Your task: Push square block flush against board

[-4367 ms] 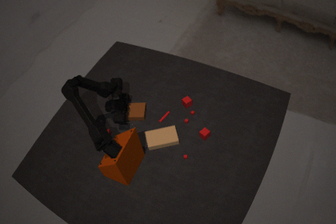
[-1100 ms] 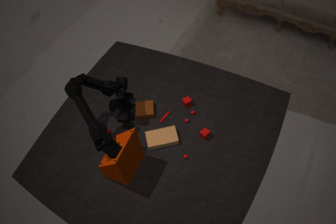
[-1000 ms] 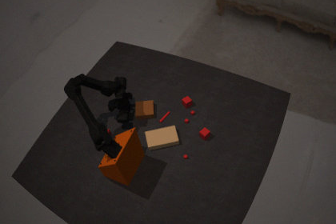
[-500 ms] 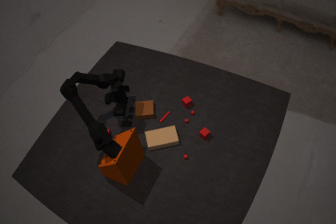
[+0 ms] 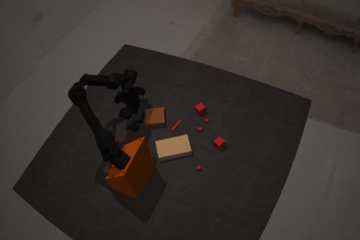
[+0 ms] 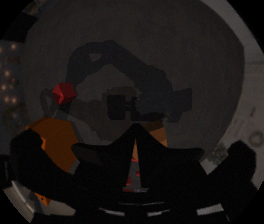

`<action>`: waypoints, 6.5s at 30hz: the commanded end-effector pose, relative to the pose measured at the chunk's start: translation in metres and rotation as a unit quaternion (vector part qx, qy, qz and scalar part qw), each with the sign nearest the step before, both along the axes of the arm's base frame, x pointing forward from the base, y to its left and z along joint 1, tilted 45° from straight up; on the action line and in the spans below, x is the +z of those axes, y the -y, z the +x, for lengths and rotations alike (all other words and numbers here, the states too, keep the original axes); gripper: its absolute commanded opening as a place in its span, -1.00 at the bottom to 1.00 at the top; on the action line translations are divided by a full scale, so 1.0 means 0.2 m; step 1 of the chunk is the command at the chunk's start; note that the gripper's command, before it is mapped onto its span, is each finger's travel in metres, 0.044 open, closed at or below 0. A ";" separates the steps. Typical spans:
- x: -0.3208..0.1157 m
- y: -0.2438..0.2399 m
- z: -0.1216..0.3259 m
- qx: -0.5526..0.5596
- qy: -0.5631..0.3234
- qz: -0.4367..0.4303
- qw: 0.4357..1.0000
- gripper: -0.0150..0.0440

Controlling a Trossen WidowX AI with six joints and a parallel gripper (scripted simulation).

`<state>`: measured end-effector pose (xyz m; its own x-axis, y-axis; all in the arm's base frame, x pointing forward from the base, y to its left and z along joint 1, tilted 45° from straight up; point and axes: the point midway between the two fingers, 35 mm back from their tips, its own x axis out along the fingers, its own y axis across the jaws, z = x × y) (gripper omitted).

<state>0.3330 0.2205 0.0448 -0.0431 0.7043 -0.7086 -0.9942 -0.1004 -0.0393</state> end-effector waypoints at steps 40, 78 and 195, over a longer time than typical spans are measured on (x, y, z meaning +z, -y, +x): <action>-0.20 -0.14 0.47 -0.378 -0.378 -0.022 0.845 -0.49; -0.28 -0.15 0.39 -0.378 -0.379 -0.022 0.844 -0.49; -0.11 0.08 0.34 -0.358 -0.358 -0.022 0.862 -0.49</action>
